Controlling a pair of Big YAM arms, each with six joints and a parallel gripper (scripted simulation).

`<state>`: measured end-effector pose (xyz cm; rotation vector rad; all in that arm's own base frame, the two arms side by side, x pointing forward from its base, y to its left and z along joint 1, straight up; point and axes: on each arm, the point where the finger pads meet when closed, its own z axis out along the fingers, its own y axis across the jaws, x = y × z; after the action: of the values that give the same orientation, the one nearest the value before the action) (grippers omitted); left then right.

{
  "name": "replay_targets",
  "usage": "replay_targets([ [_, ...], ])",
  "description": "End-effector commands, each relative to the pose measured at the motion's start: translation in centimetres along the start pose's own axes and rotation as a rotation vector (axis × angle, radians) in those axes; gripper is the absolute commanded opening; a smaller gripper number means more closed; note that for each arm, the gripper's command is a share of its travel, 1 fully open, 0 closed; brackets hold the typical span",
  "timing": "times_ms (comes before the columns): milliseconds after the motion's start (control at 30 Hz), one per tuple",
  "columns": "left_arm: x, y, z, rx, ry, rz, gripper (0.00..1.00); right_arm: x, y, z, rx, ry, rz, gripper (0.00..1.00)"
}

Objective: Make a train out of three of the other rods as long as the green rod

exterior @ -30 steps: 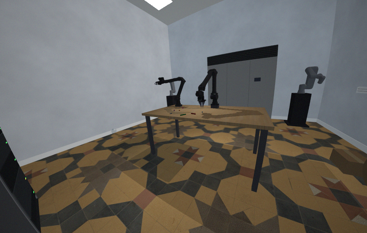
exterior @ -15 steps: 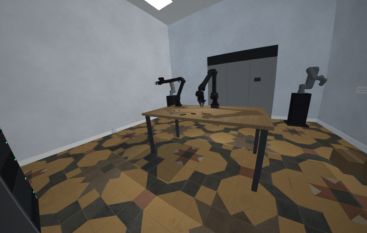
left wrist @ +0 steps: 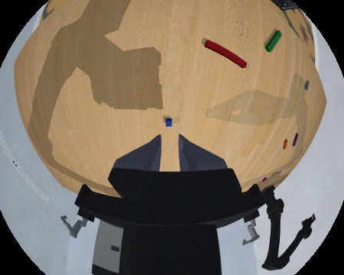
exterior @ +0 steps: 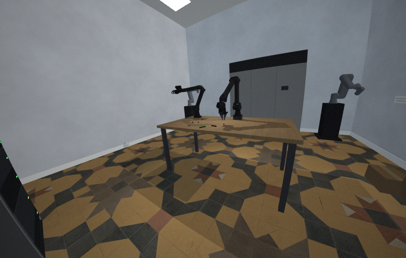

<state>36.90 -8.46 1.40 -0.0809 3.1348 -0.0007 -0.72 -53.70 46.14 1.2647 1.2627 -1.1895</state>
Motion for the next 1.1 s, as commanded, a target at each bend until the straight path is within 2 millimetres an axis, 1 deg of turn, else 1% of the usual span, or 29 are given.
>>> replay_targets([
  [0, 0.0, 0.4, 1.1, 0.000, 0.007, 0.001, 0.23, -3.9, -0.6, 0.5, 0.012, -0.070, 0.010, 1.00],
  [300, 0.1, 0.5, 2.5, 0.000, 0.007, 0.000, 0.23, -3.9, -0.6, 0.5, 0.012, -0.070, 0.010, 1.00],
  [400, 0.0, 0.4, 2.4, 0.002, 0.000, 0.000, 0.23, -3.9, -0.6, 0.5, 0.012, -0.070, 0.010, 1.00],
  [433, 0.1, 0.5, 2.8, 0.000, 0.007, 0.000, 0.23, -3.9, -0.6, 0.5, 0.012, -0.070, 0.010, 1.00],
  [633, 0.1, 0.5, 3.5, 0.000, 0.007, -0.001, 0.23, -3.9, -0.6, 0.5, 0.012, -0.070, 0.010, 1.00],
  [800, 0.1, 0.5, 3.8, 0.000, 0.007, -0.001, 0.23, -3.9, -0.6, 0.5, 0.012, -0.070, 0.010, 1.00],
  [933, 0.0, 0.5, 3.6, 0.002, -0.001, -0.001, 0.23, -3.9, -0.6, 0.5, 0.012, -0.070, 0.010, 1.00],
  [1067, 0.1, 0.5, 4.0, 0.000, 0.009, -0.002, 0.23, -3.9, -0.6, 0.5, 0.012, -0.070, 0.010, 1.00],
])
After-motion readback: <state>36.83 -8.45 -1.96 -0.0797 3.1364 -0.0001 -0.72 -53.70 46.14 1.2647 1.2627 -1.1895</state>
